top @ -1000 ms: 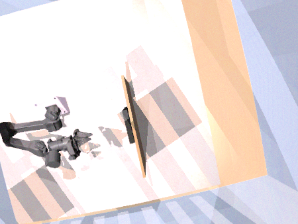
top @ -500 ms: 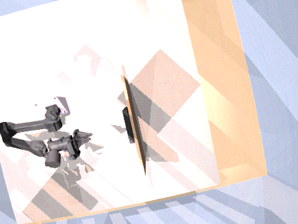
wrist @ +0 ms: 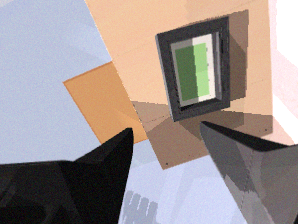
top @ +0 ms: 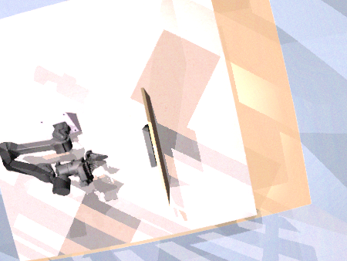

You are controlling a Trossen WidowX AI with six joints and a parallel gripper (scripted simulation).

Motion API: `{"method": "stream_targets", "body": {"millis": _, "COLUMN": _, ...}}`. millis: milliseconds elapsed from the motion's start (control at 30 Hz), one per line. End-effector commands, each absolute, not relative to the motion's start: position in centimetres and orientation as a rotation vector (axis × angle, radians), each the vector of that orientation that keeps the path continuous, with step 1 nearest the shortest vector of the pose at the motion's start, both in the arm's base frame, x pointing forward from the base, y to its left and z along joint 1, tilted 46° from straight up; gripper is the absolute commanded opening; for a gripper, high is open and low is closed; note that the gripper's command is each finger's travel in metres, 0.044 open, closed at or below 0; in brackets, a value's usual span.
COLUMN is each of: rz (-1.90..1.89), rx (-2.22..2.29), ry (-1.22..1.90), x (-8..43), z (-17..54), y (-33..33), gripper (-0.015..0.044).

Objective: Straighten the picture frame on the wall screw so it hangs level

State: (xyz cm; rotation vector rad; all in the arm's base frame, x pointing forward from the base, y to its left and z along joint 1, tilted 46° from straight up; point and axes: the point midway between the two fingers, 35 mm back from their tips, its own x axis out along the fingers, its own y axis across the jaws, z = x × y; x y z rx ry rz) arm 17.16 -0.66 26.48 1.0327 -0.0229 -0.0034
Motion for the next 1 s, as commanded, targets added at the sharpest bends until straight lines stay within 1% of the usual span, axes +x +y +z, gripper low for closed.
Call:
{"method": "stream_targets", "body": {"millis": 0, "rz": 0.003, "rx": 1.028, "ry": -0.025, "x": 17.1, "z": 26.6, "y": -0.6, "gripper": 0.0260}}
{"method": "stream_targets", "body": {"millis": 767, "rz": 0.003, "rx": 1.028, "ry": -0.025, "x": 17.1, "z": 26.6, "y": -0.6, "gripper": 0.0260}}
{"method": "stream_targets", "body": {"millis": 833, "rz": -0.001, "rx": 1.020, "ry": -0.030, "x": 17.9, "z": 26.4, "y": -0.8, "gripper": 0.0260}}
{"method": "stream_targets", "body": {"millis": 967, "rz": 0.011, "rx": 0.942, "ry": -0.070, "x": 21.5, "z": 25.0, "y": -2.1, "gripper": 0.0260}}
